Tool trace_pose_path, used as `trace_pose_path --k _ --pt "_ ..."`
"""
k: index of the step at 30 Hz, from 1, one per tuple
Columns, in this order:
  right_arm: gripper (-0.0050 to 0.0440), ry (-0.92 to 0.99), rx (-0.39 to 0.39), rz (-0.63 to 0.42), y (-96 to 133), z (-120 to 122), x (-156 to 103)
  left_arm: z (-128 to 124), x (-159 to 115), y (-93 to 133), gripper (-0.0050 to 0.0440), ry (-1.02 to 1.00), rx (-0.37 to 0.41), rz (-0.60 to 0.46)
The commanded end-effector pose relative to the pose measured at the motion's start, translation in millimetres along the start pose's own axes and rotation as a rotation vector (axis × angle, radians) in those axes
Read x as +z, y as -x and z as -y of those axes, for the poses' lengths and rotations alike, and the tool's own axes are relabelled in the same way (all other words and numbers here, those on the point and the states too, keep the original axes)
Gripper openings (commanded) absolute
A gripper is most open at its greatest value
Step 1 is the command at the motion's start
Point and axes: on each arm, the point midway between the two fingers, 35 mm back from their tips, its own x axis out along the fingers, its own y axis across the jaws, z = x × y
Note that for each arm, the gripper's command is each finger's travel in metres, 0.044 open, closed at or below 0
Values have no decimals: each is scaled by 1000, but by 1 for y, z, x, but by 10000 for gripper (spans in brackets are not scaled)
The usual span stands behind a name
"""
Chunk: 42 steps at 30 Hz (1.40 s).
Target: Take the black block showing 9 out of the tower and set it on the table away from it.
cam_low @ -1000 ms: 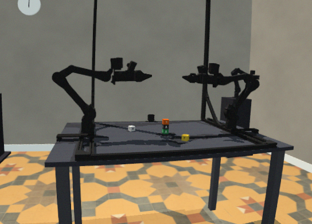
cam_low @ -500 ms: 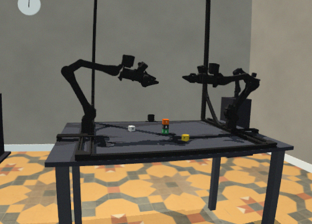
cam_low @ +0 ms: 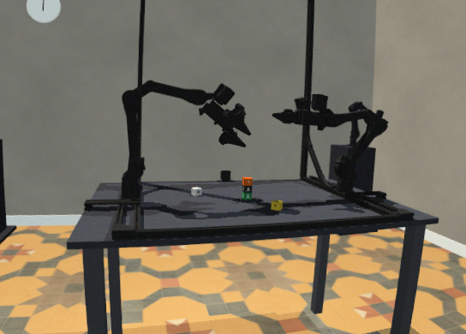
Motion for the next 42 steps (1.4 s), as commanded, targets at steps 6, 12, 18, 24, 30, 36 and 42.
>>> trace_pose_path --k 6,12,18,24,30,36,42 --pt "400 -309 -289 -190 -53 21 -20 0 0 0 400 0 0 0" --pt "400 -460 -466 -254 -73 36 -34 0 0 0 400 0 0 0" --pt "400 -613 -683 -294 -91 54 -52 0 0 0 400 0 0 0" --pt "400 -644 -747 -303 -92 60 -58 0 0 0 400 0 0 0" --pt "400 -644 -747 -303 -92 60 -58 0 0 0 400 0 0 0" --pt "400 -387 -650 -401 -85 48 -53 0 0 0 400 0 0 0" --pt "400 -158 -557 -473 -78 37 -48 0 0 0 400 0 0 0"
